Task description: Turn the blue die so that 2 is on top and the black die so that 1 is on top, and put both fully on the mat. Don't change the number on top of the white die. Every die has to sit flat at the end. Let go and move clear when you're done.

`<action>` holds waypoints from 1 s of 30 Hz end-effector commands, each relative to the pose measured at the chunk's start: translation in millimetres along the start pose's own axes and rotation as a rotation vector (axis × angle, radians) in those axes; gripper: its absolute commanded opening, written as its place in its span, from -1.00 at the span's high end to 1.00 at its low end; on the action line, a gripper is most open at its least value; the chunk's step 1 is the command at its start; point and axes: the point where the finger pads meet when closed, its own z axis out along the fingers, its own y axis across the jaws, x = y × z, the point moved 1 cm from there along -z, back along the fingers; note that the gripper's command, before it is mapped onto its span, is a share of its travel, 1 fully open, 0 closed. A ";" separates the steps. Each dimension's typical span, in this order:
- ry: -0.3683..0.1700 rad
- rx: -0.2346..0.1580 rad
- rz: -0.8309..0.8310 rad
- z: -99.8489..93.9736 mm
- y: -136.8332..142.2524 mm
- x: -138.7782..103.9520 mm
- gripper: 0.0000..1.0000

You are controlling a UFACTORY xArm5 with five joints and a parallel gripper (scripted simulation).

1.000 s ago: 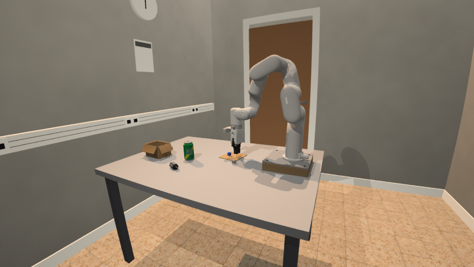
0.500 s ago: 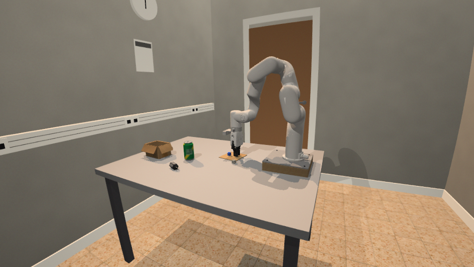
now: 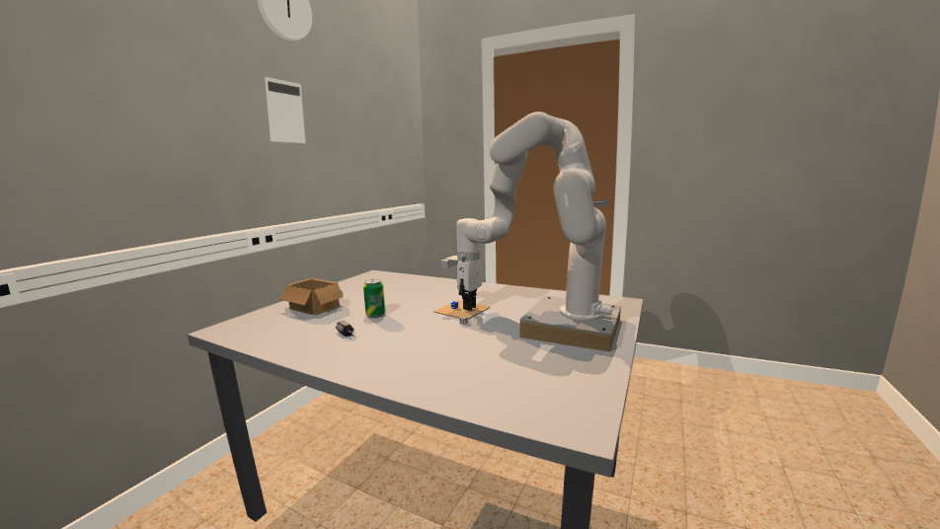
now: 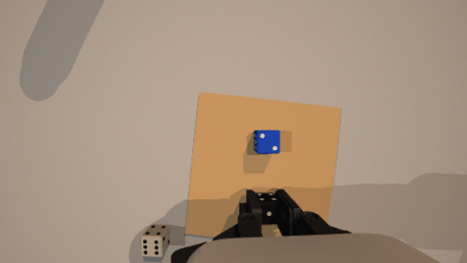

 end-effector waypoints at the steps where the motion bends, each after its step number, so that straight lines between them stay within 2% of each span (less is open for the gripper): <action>1: 0.003 0.000 0.000 -0.9 0.0 1.3 0.69; 30: 0.003 0.000 0.000 2.1 0.0 1.3 0.69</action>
